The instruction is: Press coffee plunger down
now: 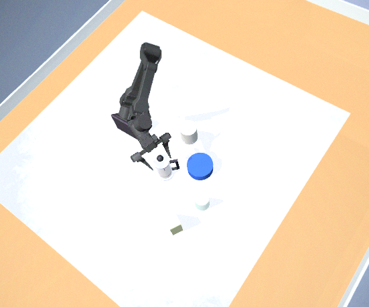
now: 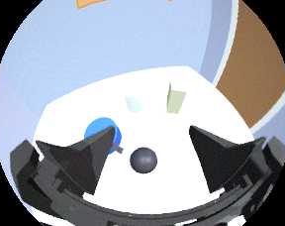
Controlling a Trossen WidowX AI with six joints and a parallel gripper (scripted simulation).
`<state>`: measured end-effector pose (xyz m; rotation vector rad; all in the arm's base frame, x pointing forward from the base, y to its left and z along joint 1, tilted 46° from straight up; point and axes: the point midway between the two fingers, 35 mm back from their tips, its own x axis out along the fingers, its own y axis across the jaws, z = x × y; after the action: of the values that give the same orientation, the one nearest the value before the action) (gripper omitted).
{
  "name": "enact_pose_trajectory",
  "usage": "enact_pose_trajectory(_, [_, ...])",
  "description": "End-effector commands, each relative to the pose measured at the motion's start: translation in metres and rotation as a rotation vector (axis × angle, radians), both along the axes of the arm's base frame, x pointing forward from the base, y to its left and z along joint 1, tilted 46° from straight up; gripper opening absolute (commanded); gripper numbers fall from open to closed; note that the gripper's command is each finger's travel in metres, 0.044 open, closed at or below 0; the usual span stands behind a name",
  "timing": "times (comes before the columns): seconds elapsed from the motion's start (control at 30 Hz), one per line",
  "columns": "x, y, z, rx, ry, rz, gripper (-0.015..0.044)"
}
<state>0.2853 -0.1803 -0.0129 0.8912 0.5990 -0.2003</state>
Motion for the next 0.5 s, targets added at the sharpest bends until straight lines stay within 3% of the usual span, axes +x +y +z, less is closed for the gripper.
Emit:
enact_pose_trajectory(0.0, [-0.010,-0.025,0.033,-0.016,-0.013,0.002,0.0440])
enact_pose_trajectory(0.1, [-0.024,-0.037,0.061,-0.009,-0.015,0.003,0.0440])
enact_pose_trajectory(0.47, [-0.026,-0.036,0.063,-0.009,-0.016,0.003,0.0440])
